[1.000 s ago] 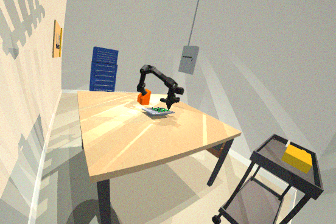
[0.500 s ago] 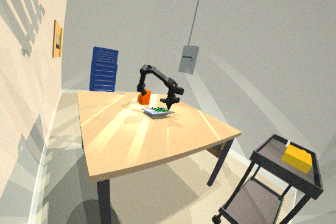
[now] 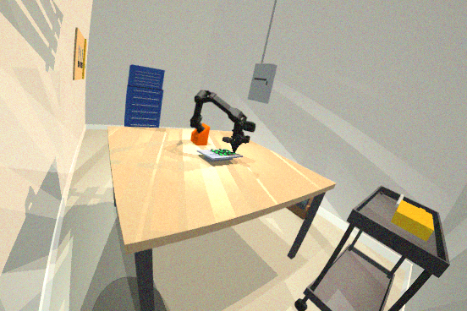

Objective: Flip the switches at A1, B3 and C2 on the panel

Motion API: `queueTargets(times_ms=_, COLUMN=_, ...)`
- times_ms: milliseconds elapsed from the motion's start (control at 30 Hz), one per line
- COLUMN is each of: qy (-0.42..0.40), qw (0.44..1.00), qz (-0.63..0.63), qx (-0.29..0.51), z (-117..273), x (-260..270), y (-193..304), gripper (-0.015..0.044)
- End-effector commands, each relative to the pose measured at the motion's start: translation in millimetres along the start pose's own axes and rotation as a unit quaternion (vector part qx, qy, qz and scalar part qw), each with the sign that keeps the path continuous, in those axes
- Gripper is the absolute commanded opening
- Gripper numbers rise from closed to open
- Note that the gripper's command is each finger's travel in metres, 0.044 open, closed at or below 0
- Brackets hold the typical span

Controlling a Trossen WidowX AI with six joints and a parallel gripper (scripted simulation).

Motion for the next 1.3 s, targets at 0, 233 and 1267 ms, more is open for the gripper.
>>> queueTargets(times_ms=0, qy=0.002, qw=1.0, qz=0.003, qx=0.0, z=-1.1, x=-0.2, y=0.2, gripper=0.0)
queueTargets(times_ms=233, qy=0.002, qw=1.0, qz=0.003, qx=0.0, z=-2.1, x=-0.2, y=0.2, gripper=0.0)
queueTargets(times_ms=1267, qy=0.003, qw=1.0, qz=0.004, qx=0.001, z=29.2, x=-60.7, y=53.1, gripper=0.0)
Point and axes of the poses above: the point midway between the two fingers, 35 mm back from their tips, its own z axis back along the fingers, its own x axis across the jaws, y = z × x, the point moved 3 cm from there along z, back along the fingers, and after that the axes turned 11 degrees about z, right-handed, at the moved point
